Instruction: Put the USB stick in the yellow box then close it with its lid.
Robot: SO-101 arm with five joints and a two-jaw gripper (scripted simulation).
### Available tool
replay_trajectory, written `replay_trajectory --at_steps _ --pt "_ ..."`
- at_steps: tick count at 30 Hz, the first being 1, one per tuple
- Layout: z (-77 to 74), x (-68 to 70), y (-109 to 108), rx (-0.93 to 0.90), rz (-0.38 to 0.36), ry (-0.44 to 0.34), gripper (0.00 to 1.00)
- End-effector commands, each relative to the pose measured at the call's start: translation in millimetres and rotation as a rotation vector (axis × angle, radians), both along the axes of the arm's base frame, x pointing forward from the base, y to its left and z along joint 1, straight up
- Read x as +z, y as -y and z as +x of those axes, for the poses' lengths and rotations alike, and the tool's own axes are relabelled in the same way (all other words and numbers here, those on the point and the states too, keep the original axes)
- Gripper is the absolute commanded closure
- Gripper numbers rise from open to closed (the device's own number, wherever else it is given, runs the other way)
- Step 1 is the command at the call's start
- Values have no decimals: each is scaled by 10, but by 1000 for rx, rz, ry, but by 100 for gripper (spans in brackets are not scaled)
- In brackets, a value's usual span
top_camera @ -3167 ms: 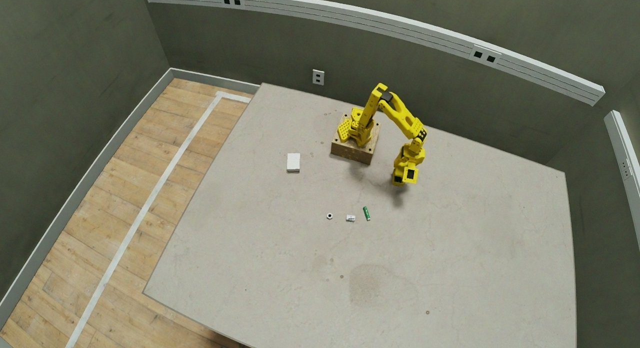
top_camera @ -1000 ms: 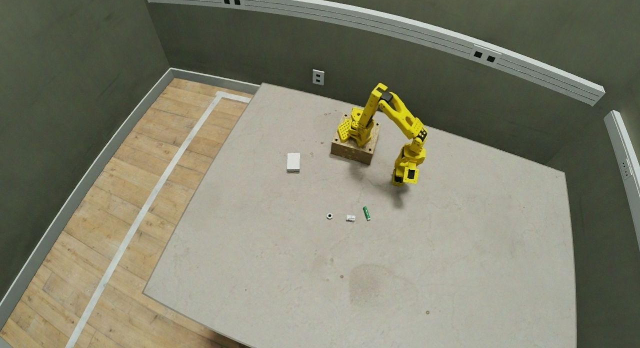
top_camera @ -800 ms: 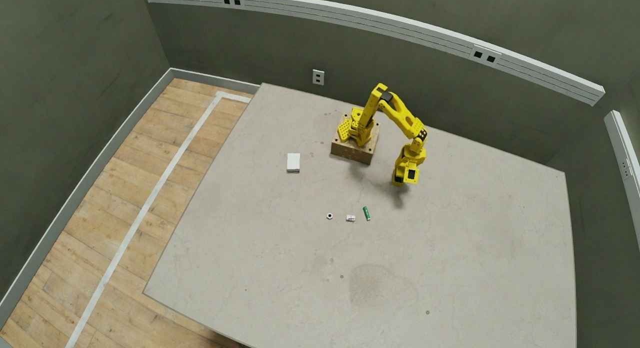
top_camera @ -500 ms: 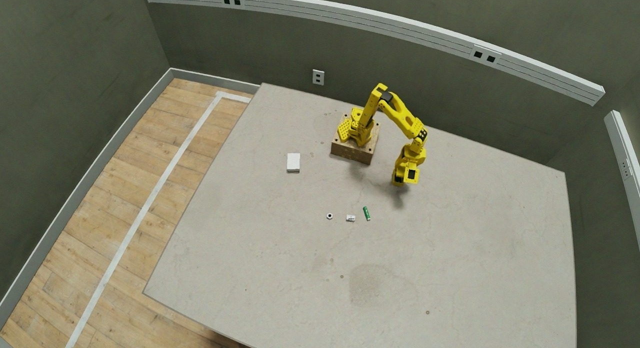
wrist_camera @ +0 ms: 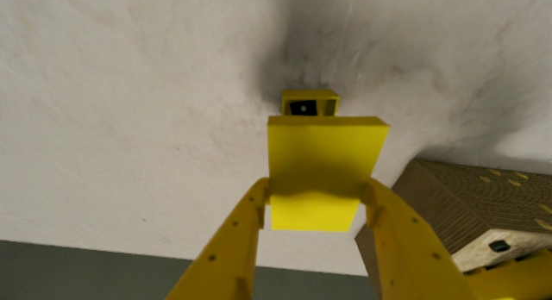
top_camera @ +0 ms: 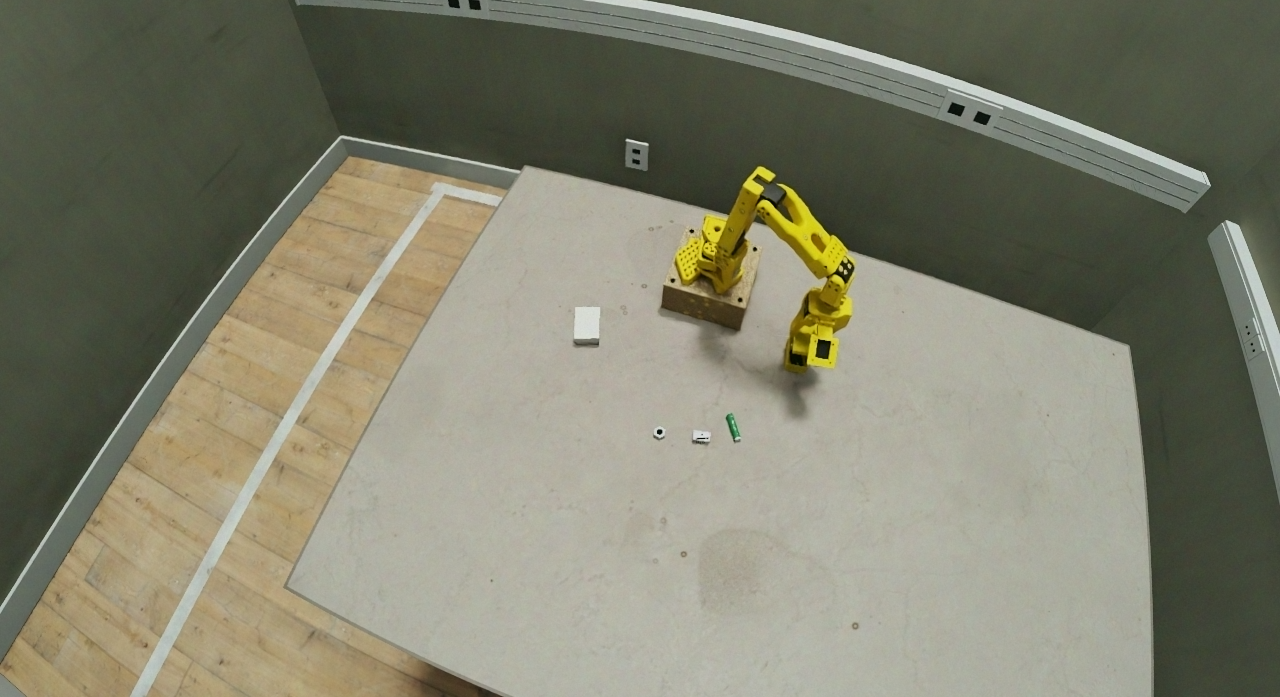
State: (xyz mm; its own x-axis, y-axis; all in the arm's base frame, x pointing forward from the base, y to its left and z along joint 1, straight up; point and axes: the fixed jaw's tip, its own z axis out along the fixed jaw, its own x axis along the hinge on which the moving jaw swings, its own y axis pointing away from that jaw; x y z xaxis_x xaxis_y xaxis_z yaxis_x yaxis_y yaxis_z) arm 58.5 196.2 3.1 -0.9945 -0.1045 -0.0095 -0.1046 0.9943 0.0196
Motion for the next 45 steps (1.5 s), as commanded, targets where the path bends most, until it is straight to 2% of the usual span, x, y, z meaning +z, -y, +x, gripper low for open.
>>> replay_trajectory --at_steps 1,27,45 --pt "6 -17 27 -11 -15 -6 78" --pt "2 -23 38 -10 -15 -6 78" --pt "4 -95 35 -10 -15 -6 78"
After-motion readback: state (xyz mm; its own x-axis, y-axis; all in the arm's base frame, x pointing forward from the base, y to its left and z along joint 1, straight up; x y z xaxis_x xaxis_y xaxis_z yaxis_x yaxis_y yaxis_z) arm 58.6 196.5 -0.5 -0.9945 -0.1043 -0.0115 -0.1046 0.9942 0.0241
